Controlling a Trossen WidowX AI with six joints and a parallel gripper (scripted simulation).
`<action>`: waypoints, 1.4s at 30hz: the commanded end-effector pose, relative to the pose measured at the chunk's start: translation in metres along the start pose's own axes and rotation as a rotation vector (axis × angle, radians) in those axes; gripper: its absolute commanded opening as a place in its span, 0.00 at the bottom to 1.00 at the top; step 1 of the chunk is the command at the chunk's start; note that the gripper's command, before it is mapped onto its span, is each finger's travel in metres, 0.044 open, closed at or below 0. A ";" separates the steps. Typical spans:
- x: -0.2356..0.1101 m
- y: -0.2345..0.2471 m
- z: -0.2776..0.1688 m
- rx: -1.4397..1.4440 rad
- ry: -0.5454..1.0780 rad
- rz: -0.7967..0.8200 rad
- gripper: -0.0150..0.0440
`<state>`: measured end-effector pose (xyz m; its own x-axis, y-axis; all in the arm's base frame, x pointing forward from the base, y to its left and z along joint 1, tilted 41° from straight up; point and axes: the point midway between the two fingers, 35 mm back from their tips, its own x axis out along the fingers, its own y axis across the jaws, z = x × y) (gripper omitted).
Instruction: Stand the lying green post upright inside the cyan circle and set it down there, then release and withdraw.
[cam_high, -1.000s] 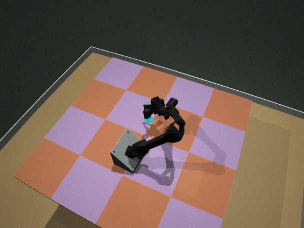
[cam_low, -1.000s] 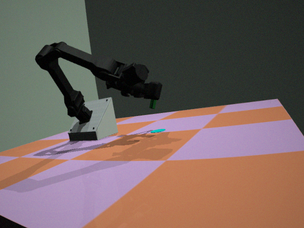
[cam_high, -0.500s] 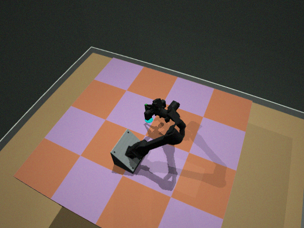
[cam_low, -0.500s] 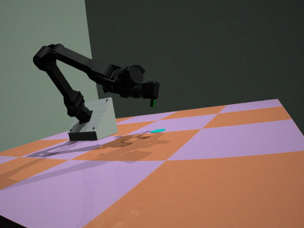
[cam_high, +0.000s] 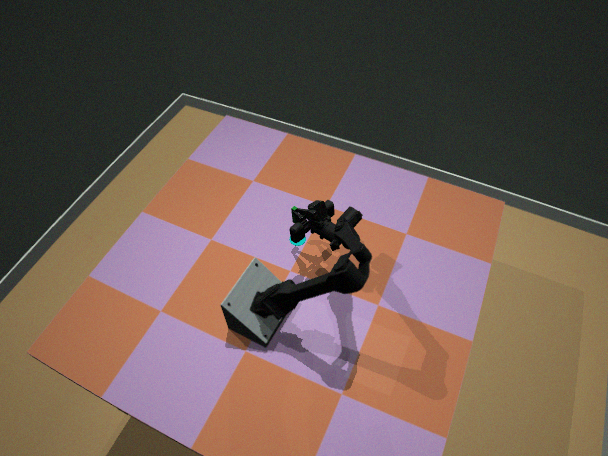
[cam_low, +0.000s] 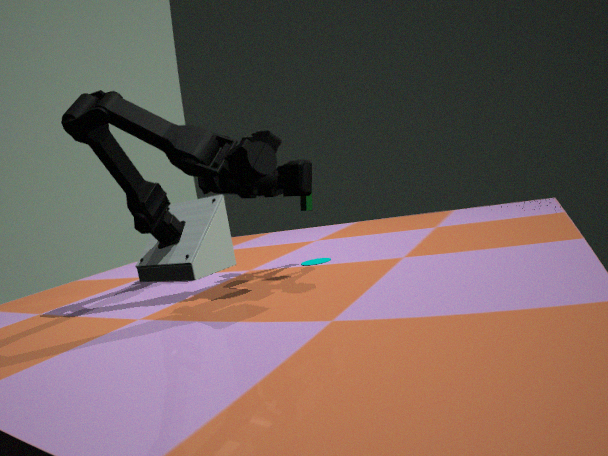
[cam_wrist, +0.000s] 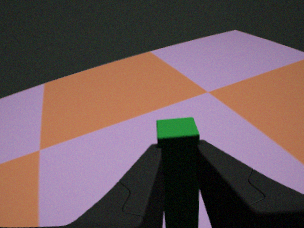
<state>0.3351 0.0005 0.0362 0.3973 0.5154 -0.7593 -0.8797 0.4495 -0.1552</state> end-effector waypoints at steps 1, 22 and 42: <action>-0.002 0.002 0.000 -0.015 -0.026 -0.010 0.29; -0.010 0.002 0.003 -0.062 -0.098 -0.050 0.29; 0.000 -0.005 -0.051 -0.063 -0.091 -0.047 0.29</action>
<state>0.3262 -0.0297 0.0139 0.4557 0.5596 -0.6922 -0.8734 0.4313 -0.2262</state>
